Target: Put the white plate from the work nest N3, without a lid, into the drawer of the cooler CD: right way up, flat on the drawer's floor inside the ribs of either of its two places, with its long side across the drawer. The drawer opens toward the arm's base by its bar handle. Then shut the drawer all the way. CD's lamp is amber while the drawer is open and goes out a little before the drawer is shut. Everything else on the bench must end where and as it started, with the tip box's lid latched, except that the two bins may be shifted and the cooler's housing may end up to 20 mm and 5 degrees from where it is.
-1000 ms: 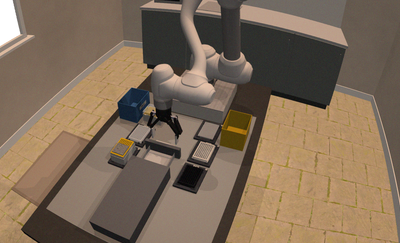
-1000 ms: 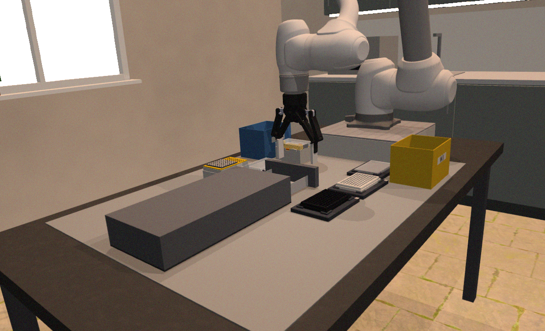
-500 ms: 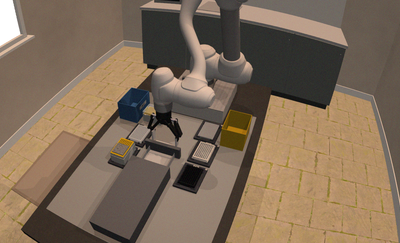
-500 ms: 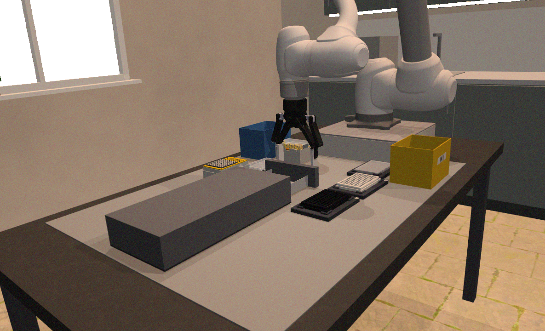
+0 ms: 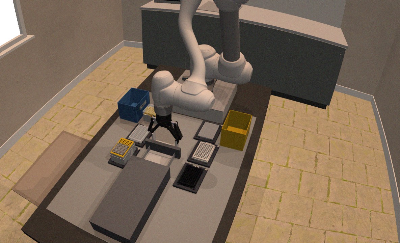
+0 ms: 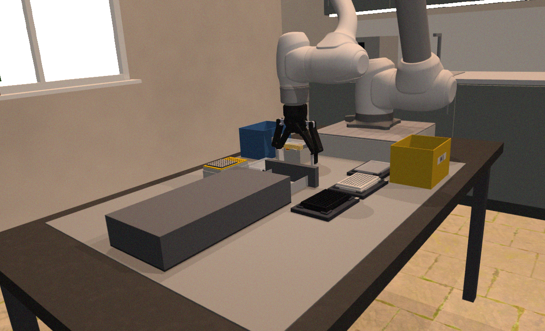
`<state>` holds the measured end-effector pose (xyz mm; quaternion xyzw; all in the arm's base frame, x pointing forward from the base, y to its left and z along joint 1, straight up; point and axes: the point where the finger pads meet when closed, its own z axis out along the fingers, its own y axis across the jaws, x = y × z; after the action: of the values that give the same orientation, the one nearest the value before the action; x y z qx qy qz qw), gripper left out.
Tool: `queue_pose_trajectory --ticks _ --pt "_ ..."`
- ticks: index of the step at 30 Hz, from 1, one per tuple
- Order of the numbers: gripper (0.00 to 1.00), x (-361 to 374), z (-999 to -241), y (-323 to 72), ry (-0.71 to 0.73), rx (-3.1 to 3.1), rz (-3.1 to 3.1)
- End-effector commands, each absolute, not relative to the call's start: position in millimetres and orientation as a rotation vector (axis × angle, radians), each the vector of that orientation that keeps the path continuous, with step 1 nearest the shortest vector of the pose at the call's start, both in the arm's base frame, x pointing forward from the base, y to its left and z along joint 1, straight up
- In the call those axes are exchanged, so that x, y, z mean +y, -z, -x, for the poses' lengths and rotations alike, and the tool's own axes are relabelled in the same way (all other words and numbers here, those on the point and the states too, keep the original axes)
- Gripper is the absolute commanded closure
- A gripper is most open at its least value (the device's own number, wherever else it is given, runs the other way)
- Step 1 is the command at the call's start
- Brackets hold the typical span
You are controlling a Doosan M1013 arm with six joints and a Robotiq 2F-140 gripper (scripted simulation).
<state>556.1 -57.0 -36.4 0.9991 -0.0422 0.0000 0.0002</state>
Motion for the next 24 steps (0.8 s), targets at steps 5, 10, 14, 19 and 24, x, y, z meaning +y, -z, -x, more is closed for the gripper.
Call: queue_pose_trajectory --ticks 5,10,14,19,24 --pt "0.13 -56.9 -556.2 40.7 0.0 -0.132 -3.139" --pt "0.13 -56.9 -556.2 40.7 0.0 -0.132 -3.139" --pt "0.35 -56.9 -556.2 40.7 0.0 -0.132 -3.139" --pt "0.37 -57.0 -556.2 40.7 0.0 -0.132 -3.139" --pt "0.39 -57.0 -556.2 40.7 0.0 -0.132 -3.139"
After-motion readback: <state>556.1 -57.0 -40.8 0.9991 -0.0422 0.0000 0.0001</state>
